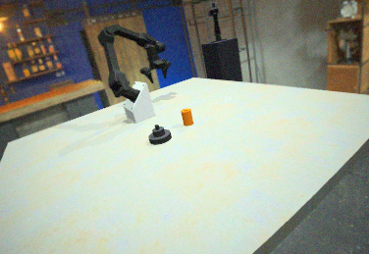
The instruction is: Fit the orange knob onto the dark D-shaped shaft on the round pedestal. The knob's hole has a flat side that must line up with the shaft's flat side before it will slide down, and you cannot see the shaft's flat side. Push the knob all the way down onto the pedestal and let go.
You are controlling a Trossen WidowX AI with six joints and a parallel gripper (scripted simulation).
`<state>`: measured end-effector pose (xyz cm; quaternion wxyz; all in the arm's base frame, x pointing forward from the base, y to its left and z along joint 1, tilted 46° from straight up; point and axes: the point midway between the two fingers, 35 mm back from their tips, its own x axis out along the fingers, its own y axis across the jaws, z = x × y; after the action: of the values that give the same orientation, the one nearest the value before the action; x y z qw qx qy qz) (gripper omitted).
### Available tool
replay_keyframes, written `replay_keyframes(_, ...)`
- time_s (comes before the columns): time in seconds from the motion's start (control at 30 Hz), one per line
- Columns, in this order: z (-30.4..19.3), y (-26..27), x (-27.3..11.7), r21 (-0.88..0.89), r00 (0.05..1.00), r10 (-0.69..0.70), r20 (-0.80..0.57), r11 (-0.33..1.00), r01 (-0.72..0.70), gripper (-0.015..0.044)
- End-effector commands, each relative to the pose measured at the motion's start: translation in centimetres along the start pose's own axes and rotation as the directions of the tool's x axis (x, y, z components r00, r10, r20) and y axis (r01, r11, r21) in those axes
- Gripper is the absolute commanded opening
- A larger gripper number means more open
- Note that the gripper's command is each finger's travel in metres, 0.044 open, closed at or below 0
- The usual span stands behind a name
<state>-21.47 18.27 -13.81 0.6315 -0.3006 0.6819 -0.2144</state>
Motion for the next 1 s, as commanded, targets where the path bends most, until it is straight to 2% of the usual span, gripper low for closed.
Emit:
replay_keyframes(0.0,4.3,1.7,-2.8,0.008,0.998,0.058,-0.023,0.998,-0.058,0.0440)
replay_keyframes(0.23,15.1,3.3,-6.9,-0.007,0.988,0.156,-0.008,0.988,-0.156,0.0440)
replay_keyframes(0.47,27.3,1.1,-8.5,-0.006,0.980,0.195,0.033,0.981,-0.194,0.0440)
replay_keyframes(0.73,39.8,-7.0,-6.3,0.021,0.988,0.127,0.087,0.991,-0.130,0.0440)
replay_keyframes(0.97,47.1,-17.3,-1.8,0.037,0.998,-0.006,0.067,0.999,0.004,0.0440)
